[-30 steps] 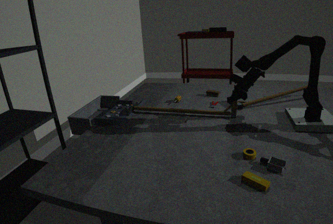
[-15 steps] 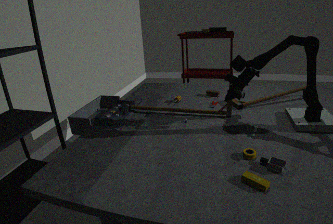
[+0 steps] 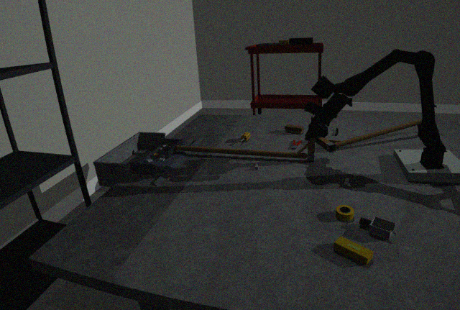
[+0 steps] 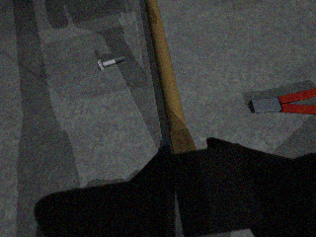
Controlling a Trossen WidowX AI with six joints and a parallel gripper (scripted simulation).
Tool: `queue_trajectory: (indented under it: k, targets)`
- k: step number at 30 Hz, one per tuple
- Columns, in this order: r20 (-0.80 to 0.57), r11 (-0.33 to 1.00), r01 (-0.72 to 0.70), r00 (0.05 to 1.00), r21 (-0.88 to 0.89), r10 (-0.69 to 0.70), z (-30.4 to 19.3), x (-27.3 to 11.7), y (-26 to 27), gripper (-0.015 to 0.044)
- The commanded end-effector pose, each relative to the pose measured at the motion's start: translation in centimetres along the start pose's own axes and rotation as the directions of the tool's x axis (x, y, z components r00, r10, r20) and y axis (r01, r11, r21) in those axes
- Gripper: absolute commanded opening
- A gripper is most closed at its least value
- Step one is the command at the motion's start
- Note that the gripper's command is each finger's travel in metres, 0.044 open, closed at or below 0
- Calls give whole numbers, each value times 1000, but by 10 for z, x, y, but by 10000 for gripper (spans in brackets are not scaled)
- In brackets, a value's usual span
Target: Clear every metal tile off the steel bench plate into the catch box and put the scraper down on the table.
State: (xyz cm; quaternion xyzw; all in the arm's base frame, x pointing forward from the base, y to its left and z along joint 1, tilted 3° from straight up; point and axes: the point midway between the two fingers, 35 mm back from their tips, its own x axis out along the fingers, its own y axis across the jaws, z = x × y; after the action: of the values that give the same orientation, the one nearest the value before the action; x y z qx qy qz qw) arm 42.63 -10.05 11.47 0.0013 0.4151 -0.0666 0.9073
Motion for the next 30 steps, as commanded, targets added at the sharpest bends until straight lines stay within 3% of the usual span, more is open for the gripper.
queue_trajectory:
  k: [1, 30]
  targets:
    - [16, 1000, 5, 1000, 2, -5, 11, 3, -1, 0]
    - [19, 1000, 5, 1000, 2, -5, 49, 27, -1, 0]
